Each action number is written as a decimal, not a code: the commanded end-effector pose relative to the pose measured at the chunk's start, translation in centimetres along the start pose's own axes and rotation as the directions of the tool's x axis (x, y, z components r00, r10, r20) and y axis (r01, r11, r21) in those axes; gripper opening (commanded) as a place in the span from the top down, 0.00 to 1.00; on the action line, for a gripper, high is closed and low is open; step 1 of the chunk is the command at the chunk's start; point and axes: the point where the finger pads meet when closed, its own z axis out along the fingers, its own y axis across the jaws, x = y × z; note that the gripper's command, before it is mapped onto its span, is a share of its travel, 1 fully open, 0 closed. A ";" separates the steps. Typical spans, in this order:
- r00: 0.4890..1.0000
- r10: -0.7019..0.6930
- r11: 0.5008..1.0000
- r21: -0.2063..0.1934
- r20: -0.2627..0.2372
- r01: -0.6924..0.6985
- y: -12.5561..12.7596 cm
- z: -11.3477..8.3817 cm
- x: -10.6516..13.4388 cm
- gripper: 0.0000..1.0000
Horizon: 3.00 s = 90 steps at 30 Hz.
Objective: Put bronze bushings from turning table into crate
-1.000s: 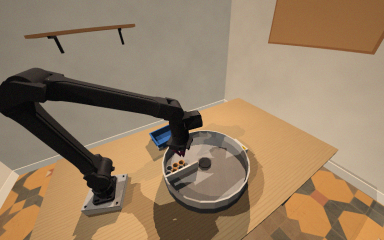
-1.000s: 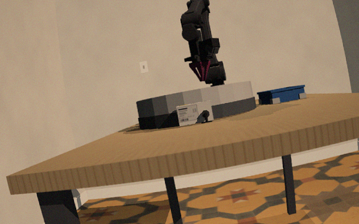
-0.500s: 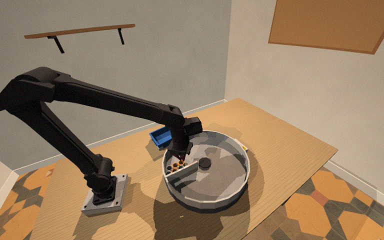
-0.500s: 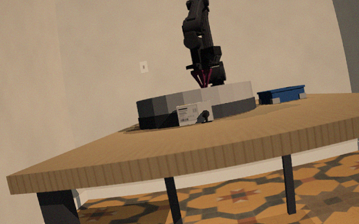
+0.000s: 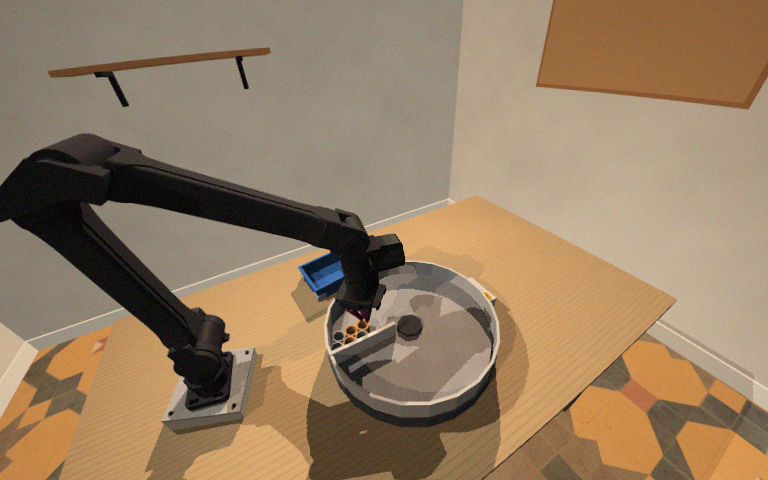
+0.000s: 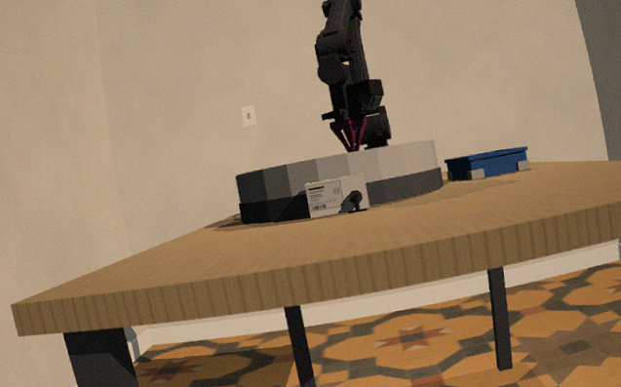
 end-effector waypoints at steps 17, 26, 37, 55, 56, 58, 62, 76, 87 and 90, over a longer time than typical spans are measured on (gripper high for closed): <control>1.000 0.008 1.000 0.007 0.005 -0.008 0.1 -0.3 0.3 0.87; 1.000 0.008 1.000 0.005 0.004 -0.008 -0.1 -0.7 0.5 0.87; 1.000 0.007 1.000 0.007 0.005 -0.007 -0.1 -0.7 0.5 0.87; 1.000 0.007 1.000 0.007 0.005 -0.007 -0.1 -0.7 0.5 0.87; 1.000 0.007 1.000 0.007 0.005 -0.007 -0.1 -0.7 0.5 0.87; 1.000 0.007 1.000 0.007 0.005 -0.007 -0.1 -0.7 0.5 0.87; 1.000 0.007 1.000 0.007 0.005 -0.007 -0.1 -0.7 0.5 0.87; 1.000 0.001 0.999 0.035 0.024 -0.002 -2.2 -2.1 -0.9 0.87; 1.000 0.001 0.999 0.035 0.024 -0.002 -2.2 -2.1 -0.9 0.87; 1.000 0.001 0.999 0.035 0.024 -0.002 -2.2 -2.1 -0.9 0.87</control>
